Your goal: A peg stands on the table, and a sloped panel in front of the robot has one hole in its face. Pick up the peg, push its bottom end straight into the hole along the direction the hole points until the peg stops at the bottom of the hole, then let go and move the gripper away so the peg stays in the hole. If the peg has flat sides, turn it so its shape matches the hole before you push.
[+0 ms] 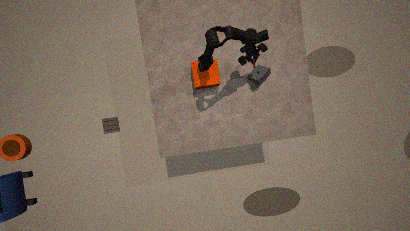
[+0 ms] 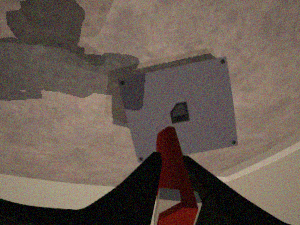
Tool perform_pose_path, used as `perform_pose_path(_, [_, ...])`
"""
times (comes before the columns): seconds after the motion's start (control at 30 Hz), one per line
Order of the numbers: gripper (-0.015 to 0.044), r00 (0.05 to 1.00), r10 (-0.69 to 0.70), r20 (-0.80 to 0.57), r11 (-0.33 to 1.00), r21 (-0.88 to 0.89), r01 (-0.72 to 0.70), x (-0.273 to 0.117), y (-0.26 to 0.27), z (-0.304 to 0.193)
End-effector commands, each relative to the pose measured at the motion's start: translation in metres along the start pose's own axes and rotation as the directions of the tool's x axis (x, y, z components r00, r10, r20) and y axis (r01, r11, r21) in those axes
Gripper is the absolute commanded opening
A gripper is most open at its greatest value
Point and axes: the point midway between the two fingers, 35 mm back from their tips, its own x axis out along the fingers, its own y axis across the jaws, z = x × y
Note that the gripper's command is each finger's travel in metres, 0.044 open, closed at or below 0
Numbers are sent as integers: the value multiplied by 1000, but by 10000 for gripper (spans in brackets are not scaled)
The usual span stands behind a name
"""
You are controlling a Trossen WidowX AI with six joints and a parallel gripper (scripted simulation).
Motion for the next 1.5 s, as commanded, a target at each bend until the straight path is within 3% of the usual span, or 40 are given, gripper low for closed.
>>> perform_pose_path(0.0, [0,1000,-4,-7,1000,-28,4,0,-1,1])
perform_pose_path(1.47, [0,996,-59,-61,941,-335,36,44,-14,6])
